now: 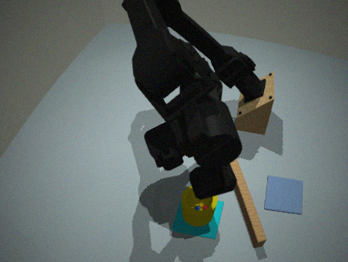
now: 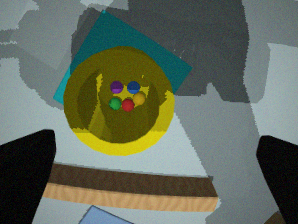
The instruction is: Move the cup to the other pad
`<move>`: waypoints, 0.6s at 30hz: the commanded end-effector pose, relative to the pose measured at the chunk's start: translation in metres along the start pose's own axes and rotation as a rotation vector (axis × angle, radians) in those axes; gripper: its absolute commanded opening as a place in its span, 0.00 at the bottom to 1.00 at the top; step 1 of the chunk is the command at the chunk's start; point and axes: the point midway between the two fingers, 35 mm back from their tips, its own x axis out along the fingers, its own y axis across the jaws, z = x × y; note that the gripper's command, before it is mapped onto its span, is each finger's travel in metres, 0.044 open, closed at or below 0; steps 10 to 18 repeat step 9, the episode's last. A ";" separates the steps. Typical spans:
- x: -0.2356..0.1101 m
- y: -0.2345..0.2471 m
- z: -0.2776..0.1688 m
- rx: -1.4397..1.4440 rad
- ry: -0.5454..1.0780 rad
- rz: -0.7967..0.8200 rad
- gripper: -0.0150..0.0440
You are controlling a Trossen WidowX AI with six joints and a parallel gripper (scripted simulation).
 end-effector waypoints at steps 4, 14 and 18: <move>-0.020 0.001 0.000 0.002 0.007 -0.006 1.00; -0.019 0.000 0.001 0.001 0.001 0.001 1.00; -0.019 0.000 0.001 0.001 0.001 0.001 1.00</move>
